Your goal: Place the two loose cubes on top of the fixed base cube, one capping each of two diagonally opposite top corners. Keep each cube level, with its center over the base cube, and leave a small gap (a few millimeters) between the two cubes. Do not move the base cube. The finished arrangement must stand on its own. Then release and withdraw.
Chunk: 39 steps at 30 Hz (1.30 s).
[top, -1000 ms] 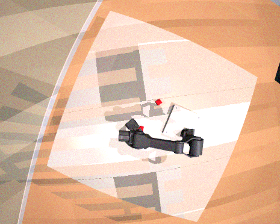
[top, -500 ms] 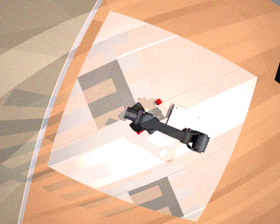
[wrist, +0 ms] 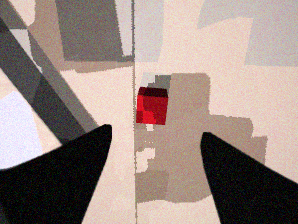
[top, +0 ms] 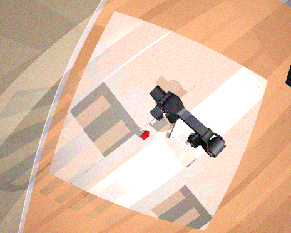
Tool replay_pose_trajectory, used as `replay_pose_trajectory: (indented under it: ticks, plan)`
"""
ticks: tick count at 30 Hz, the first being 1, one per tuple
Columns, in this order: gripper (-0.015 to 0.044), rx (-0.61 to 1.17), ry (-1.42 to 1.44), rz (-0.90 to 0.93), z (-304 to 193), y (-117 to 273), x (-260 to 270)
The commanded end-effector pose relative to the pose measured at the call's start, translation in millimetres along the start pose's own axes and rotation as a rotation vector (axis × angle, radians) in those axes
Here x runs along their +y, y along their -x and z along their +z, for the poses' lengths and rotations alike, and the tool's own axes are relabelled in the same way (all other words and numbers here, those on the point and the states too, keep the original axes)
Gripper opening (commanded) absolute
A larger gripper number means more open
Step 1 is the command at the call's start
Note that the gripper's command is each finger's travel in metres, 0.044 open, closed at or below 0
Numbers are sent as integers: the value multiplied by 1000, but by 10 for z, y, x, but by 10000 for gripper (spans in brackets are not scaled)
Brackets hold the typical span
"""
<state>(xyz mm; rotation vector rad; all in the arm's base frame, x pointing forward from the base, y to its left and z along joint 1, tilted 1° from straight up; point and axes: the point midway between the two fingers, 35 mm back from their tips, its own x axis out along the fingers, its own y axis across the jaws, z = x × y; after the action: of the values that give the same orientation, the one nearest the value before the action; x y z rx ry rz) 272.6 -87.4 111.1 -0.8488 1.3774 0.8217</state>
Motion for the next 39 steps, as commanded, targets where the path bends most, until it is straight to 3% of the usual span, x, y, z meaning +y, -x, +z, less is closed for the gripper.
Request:
replay_pose_trajectory:
  ticks: [1, 5, 12, 39]
  plan:
    - [265, -1, -1, 2, -220, 41, 26]
    - [265, -1, -1, 2, -232, -16, 21]
    - [265, -1, -1, 3, -232, -565, 28]
    - [265, -1, -1, 3, -232, -968, 29]
